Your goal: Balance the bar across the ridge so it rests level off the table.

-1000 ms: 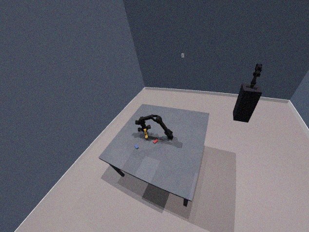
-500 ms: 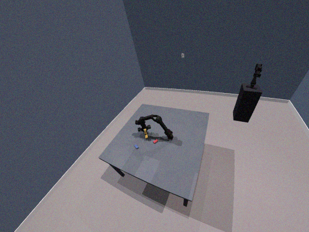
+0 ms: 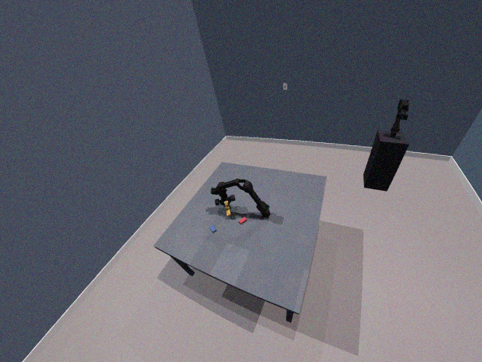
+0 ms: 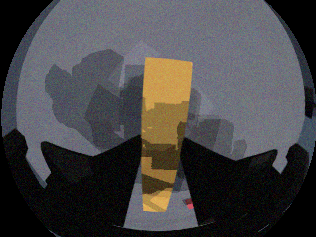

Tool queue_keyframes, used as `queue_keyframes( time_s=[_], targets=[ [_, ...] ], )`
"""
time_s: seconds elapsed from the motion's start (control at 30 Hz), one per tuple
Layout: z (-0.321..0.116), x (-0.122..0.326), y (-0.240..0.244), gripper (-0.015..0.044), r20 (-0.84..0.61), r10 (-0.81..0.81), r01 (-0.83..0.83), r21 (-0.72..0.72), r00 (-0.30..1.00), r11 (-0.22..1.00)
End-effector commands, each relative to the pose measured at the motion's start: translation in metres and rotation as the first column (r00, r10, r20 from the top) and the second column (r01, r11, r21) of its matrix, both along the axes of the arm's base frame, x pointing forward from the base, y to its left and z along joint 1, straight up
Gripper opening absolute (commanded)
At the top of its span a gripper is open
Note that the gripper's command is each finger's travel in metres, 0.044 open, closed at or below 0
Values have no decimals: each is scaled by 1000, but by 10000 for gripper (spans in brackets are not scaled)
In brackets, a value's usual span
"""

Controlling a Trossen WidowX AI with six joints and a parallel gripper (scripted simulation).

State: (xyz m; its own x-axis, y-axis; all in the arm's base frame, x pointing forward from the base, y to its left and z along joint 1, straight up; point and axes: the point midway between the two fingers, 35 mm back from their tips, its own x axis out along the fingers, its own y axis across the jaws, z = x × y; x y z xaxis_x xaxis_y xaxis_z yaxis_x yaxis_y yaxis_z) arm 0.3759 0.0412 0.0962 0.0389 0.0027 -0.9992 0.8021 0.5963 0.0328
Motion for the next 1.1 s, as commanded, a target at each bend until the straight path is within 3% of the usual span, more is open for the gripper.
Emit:
queue_keyframes(
  time_s=[0.0, 0.17, 1.07],
  targets=[
    [0, 0, 0, 52, 0, 0, 0, 0, 1000, 1000],
    [0, 0, 0, 167, 0, 0, 0, 0, 1000, 1000],
    [0, 0, 0, 170, 0, 0, 0, 0, 1000, 1000]
  ],
)
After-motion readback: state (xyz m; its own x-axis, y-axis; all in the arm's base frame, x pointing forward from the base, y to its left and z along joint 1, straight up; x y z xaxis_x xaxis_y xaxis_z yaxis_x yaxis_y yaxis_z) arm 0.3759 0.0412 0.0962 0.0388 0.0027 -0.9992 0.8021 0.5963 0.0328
